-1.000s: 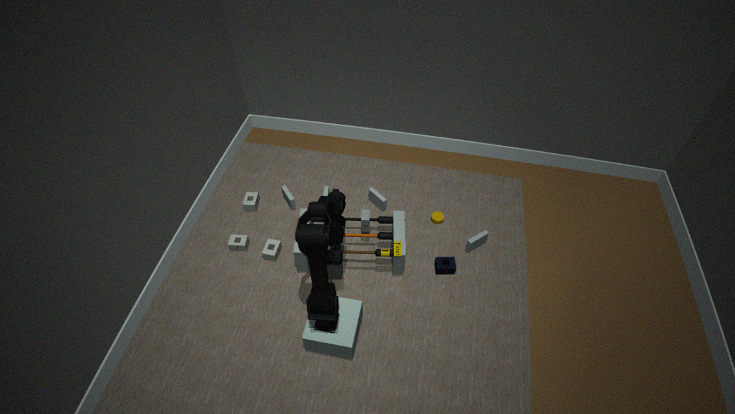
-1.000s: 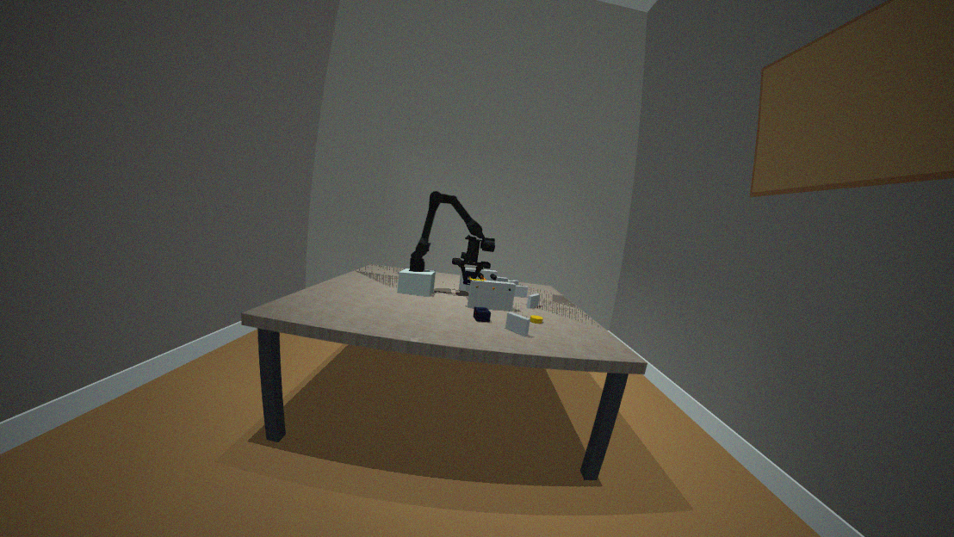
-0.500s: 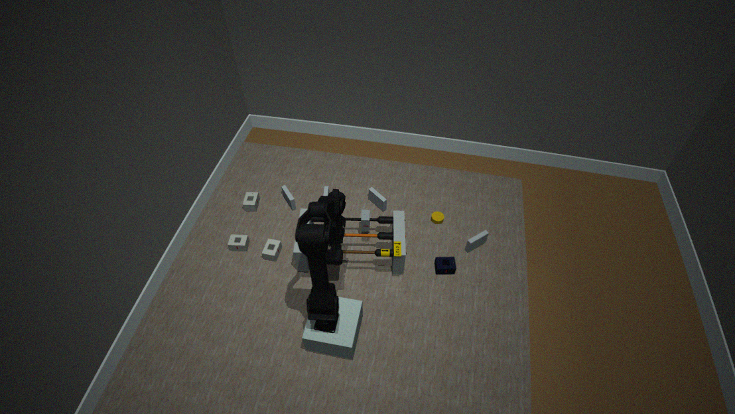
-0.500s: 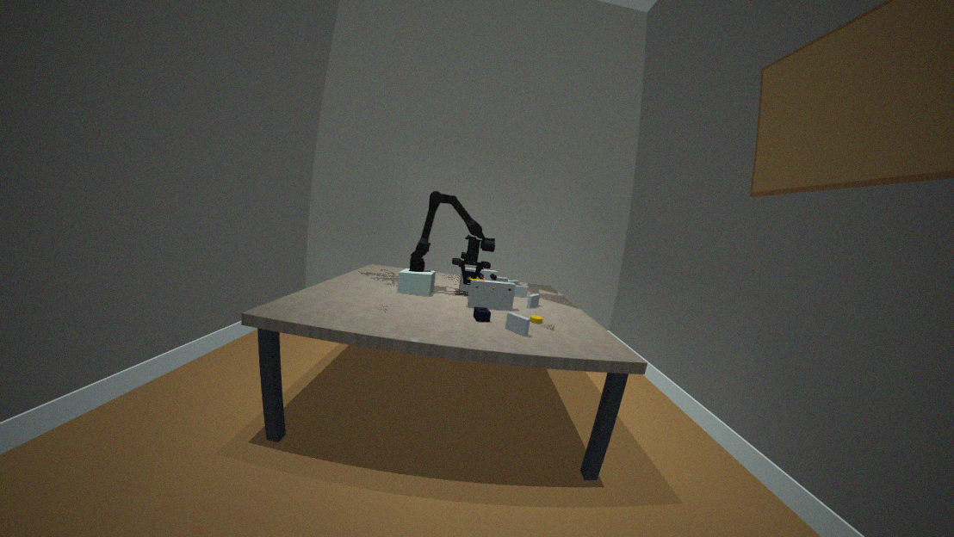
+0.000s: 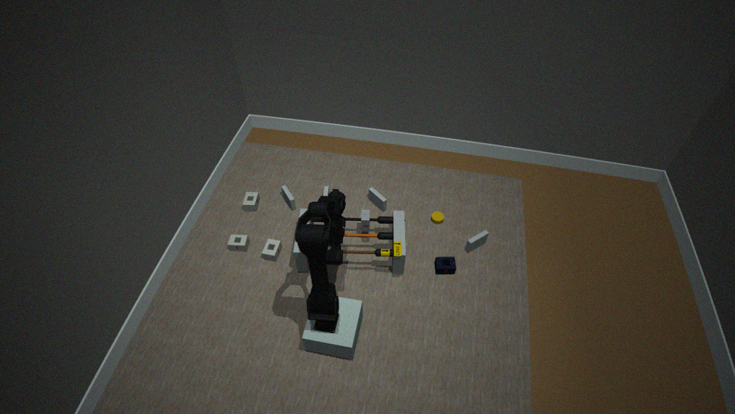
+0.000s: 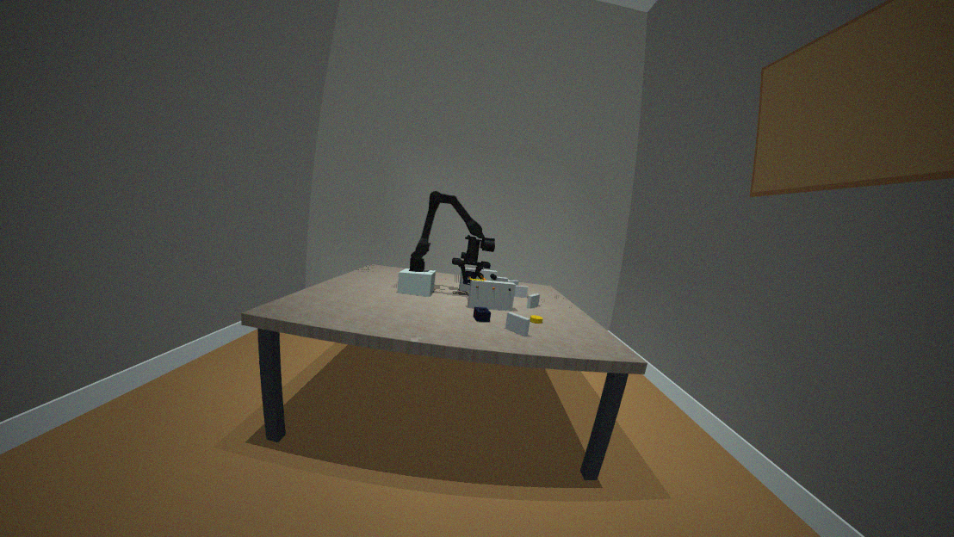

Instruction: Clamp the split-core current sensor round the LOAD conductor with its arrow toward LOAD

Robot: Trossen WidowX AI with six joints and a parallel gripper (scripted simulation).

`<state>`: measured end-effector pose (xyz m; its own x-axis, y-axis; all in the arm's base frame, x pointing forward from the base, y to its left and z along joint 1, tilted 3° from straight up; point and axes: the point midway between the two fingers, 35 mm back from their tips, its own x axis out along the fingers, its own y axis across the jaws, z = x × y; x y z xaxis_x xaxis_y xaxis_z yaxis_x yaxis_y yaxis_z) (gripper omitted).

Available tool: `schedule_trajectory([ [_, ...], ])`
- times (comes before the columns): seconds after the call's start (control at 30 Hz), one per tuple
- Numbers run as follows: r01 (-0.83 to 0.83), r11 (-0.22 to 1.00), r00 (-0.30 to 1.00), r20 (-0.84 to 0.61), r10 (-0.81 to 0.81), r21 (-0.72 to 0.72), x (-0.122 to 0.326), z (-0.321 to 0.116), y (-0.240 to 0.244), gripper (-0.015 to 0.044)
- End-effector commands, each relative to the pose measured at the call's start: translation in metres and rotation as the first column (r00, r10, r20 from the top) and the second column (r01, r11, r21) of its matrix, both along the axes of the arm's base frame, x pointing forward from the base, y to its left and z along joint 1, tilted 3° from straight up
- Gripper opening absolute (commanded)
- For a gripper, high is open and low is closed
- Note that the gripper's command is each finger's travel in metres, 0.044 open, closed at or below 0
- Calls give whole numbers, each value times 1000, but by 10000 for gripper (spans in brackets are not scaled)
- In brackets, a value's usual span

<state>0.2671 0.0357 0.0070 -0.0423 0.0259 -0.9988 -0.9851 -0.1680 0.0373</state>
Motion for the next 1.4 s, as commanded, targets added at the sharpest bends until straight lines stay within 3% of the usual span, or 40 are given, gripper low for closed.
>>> schedule_trajectory([
  [0.0, 1, 1000, 1000, 19, -1, 3, -1, 0, 0, 0],
  [0.7, 2, 1000, 998, 60, -2, 9, -4, -5, -1, 0],
  [1.03, 2, 1000, 998, 61, -3, 8, -3, -1, -1, 257],
  [1.37, 2, 1000, 998, 61, -3, 8, -3, -1, -1, 257],
])
